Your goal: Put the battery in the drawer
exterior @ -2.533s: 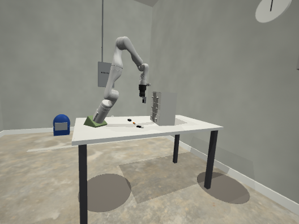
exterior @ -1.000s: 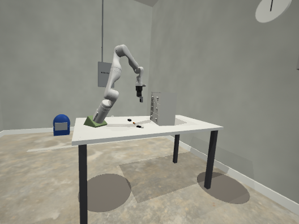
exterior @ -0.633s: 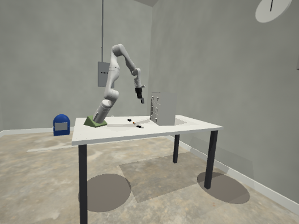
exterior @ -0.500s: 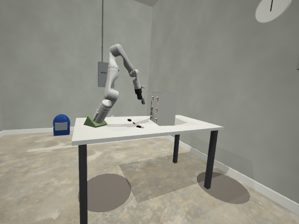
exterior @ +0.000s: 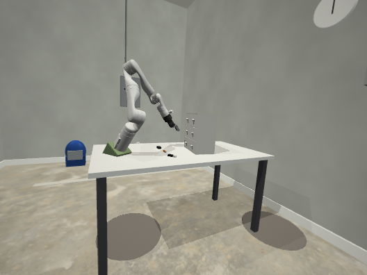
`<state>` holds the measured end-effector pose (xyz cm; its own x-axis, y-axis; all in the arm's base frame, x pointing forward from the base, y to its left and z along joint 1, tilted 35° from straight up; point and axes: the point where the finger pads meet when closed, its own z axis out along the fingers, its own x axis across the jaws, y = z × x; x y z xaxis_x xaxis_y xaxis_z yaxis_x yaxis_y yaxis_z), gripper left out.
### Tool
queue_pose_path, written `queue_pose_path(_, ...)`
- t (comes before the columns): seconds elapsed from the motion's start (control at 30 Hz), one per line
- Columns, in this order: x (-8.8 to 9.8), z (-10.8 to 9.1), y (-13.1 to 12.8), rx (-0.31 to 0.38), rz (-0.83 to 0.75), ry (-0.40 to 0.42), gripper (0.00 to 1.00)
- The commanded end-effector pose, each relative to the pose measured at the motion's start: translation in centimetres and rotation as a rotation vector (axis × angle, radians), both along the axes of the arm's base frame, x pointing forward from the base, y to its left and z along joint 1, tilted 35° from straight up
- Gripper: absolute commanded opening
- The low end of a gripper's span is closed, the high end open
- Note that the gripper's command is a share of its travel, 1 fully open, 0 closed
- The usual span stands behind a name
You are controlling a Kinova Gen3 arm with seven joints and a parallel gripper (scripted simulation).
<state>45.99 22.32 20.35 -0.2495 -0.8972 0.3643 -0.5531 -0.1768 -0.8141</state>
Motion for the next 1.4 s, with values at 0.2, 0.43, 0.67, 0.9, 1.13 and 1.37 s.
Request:
queue_pose_path(0.2,1.1,-1.7,-1.6,-0.105,0.067,-0.167,1.0)
queue_pose_path(0.43,2.0,-2.1,-2.0,-0.13,0.111,-0.258,1.0)
queue_pose_path(0.67,2.8,-2.5,-2.5,-0.151,0.14,-0.332,1.0)
queue_pose_path(0.9,3.1,-2.7,-2.6,-0.159,0.157,-0.36,1.0)
queue_pose_path(1.13,3.2,-2.7,-2.7,-0.162,0.165,-0.374,1.0)
queue_pose_path(1.37,3.2,-2.7,-2.7,-0.162,0.165,-0.374,1.0)
